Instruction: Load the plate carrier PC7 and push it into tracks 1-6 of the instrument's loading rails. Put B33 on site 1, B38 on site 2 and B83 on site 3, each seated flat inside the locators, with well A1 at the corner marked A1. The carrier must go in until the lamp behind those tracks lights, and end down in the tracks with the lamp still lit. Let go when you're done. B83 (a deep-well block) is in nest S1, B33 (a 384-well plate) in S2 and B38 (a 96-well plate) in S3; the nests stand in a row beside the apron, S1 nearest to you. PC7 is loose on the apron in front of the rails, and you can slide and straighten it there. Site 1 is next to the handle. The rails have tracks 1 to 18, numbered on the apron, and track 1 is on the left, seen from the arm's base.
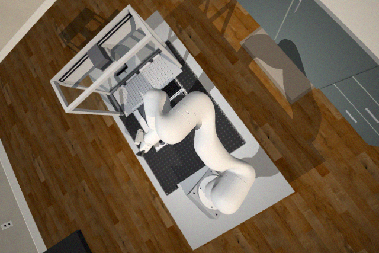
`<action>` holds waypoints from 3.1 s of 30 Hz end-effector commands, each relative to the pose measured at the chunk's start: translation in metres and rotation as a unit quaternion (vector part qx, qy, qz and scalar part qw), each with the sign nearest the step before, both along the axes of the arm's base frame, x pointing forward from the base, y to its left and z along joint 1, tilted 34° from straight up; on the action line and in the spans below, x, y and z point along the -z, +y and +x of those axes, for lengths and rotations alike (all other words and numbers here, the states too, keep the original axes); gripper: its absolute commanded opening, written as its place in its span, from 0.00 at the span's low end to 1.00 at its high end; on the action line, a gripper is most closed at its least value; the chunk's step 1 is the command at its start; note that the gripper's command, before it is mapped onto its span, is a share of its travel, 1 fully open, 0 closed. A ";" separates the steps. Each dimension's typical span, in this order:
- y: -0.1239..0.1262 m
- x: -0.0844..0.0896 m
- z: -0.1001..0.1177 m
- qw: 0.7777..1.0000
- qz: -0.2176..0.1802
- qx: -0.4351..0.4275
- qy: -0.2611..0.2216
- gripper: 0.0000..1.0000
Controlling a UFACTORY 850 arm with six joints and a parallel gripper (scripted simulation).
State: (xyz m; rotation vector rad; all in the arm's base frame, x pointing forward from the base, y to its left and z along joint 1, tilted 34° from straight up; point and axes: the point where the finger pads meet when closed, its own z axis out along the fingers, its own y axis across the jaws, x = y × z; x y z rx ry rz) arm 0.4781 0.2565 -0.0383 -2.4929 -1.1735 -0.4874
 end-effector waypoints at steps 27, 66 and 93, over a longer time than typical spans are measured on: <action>0.014 -0.032 -0.023 0.997 0.027 -0.062 0.032 1.00; -0.053 -0.113 -0.113 0.951 -0.067 -0.256 0.161 1.00; -0.146 -0.152 -0.116 0.903 -0.235 -0.316 0.173 1.00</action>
